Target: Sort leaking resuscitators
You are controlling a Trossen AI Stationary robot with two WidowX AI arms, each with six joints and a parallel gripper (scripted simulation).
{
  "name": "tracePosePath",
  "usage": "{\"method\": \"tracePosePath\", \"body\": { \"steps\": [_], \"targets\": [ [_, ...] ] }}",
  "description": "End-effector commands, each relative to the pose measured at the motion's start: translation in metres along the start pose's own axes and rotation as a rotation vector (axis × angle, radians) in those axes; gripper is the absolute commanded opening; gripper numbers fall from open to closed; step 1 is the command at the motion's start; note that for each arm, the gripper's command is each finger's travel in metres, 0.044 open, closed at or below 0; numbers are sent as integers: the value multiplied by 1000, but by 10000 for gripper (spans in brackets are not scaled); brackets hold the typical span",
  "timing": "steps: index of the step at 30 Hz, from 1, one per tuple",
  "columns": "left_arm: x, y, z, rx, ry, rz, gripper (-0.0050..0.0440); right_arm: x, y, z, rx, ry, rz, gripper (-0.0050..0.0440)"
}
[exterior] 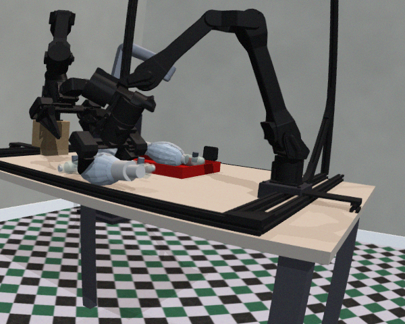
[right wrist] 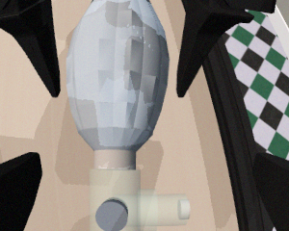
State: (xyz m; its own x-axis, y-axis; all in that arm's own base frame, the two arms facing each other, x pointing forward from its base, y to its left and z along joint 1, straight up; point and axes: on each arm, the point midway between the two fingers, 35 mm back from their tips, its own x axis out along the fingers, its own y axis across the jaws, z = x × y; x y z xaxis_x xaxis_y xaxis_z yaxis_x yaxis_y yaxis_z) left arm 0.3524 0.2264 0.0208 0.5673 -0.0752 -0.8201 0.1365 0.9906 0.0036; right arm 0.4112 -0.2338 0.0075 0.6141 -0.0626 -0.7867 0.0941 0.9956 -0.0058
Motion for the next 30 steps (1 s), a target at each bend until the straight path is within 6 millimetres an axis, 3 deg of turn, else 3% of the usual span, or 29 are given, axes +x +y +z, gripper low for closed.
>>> {"method": "tracePosePath", "body": {
  "steps": [1,6,11,17,23,24,30],
  "targets": [
    [0,0,-1,0,2,1,440,0,3,-4,5,15,9,440],
    [0,0,-1,0,2,1,440,0,3,-4,5,15,9,440],
    [0,0,-1,-1,2,1,440,-70,12,30,-41,-116,-51,440],
    [0,0,-1,-1,2,1,440,-152,31,50,-94,-270,-120,440],
    [0,0,-1,-1,2,1,440,-152,31,50,-94,-270,-120,440],
    [0,0,-1,1,2,1,440,-165,32,59,-108,-306,-135,440],
    [0,0,-1,1,2,1,440,-240,61,51,-163,-467,-208,440]
  ]
}}
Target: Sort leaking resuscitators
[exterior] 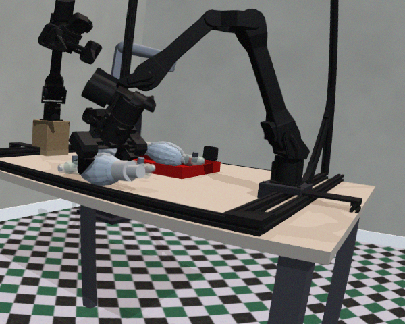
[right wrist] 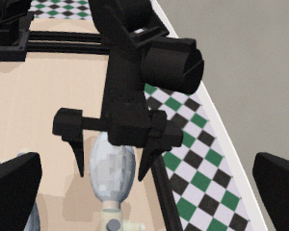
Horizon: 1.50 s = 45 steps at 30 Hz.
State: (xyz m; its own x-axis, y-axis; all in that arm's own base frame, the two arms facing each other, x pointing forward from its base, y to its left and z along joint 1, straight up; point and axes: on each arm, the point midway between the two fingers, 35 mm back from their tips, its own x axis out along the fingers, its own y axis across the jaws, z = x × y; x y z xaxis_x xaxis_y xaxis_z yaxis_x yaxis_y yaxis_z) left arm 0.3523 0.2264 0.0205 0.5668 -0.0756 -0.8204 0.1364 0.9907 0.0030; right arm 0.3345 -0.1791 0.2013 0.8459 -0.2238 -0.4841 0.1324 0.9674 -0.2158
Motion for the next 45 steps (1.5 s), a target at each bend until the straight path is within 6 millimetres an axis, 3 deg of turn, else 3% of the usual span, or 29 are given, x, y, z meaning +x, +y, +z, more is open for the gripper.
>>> {"method": "tracePosePath", "body": {
  "steps": [1,4,10,11,16,21,27,38,45],
  "targets": [
    [0,0,0,1,1,1,440,-50,12,13,-38,-113,-49,440],
    [0,0,0,1,1,1,440,-83,22,15,-66,-193,-86,440],
    [0,0,0,1,1,1,440,-83,22,15,-66,-193,-86,440],
    [0,0,0,0,2,2,440,-74,11,12,-70,-144,-82,440],
    [0,0,0,0,2,2,440,-52,-20,-47,-50,96,-26,440],
    [0,0,0,0,2,2,440,-46,-43,-108,25,281,69,440],
    [0,0,0,0,2,2,440,-46,-43,-108,25,281,69,440],
    [-1,1,0,0,1,3,440,-52,-57,-161,138,393,179,440],
    [0,0,-1,1,2,2,440,-52,-55,-160,135,393,173,440]
  ]
}}
